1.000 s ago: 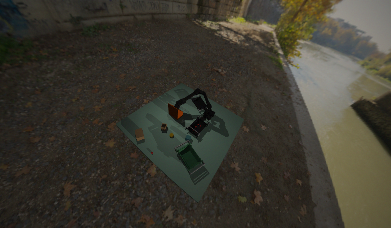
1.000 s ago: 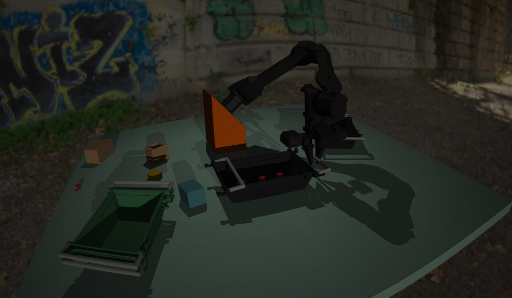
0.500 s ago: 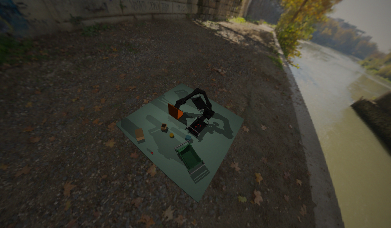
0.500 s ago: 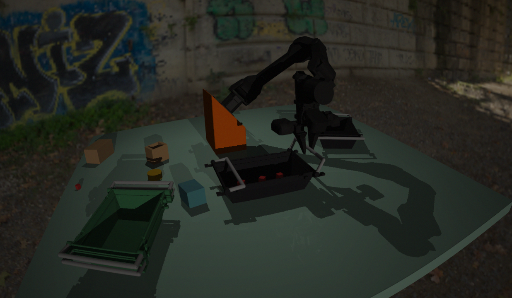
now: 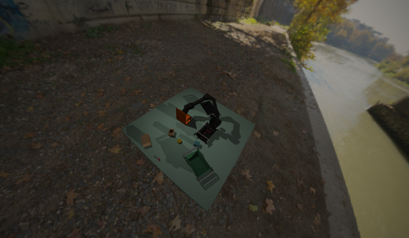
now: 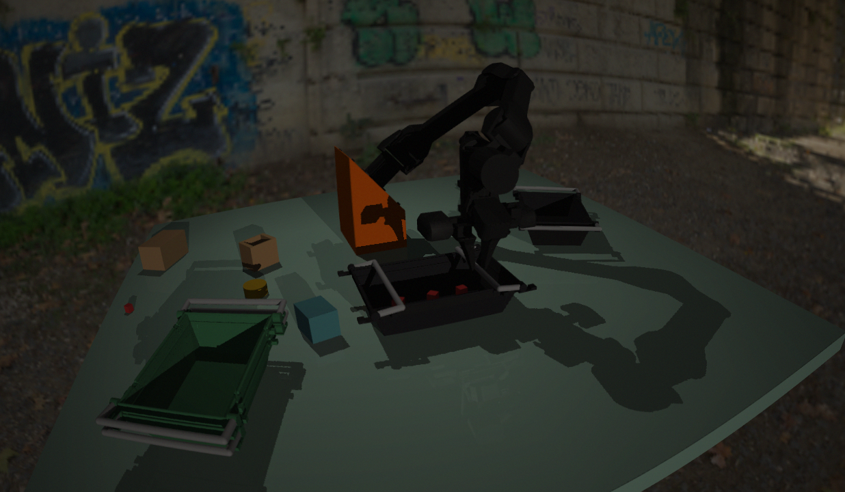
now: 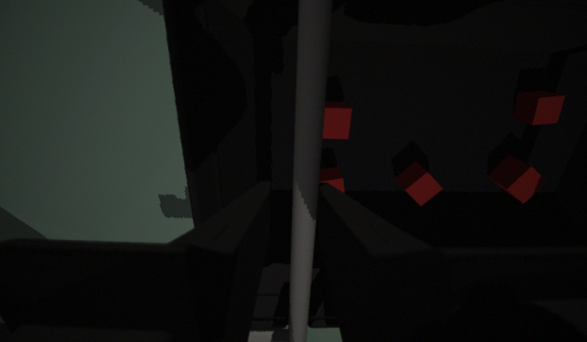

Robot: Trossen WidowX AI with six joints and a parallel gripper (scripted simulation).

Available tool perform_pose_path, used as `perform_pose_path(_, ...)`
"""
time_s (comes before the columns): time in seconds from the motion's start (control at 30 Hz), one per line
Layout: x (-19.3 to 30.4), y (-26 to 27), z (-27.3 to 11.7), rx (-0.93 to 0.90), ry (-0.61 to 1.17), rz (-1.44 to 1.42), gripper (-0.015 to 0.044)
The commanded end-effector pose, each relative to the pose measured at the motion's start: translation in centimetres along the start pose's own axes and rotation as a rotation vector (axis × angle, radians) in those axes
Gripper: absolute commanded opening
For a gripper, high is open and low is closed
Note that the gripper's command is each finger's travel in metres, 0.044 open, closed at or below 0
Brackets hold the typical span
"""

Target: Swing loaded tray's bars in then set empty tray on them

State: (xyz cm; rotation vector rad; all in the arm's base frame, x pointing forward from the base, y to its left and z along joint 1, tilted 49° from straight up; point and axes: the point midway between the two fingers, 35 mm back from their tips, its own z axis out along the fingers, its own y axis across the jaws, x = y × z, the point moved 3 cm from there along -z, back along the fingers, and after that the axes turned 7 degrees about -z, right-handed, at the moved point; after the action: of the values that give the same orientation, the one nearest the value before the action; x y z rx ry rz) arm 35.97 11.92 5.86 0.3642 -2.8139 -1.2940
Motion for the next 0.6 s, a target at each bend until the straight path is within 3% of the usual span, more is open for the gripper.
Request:
perform_pose_path(0.0, -0.3, 0.1, -1.5, -0.001, -0.010, -0.007, 0.0087)
perform_pose_path(0.17, -0.3, 0.4, -4.1, 0.000, -0.010, -0.007, 0.0087)
perform_pose_path(0.57, -0.3, 0.0, -3.5, 0.001, -0.010, 0.003, 0.0087)
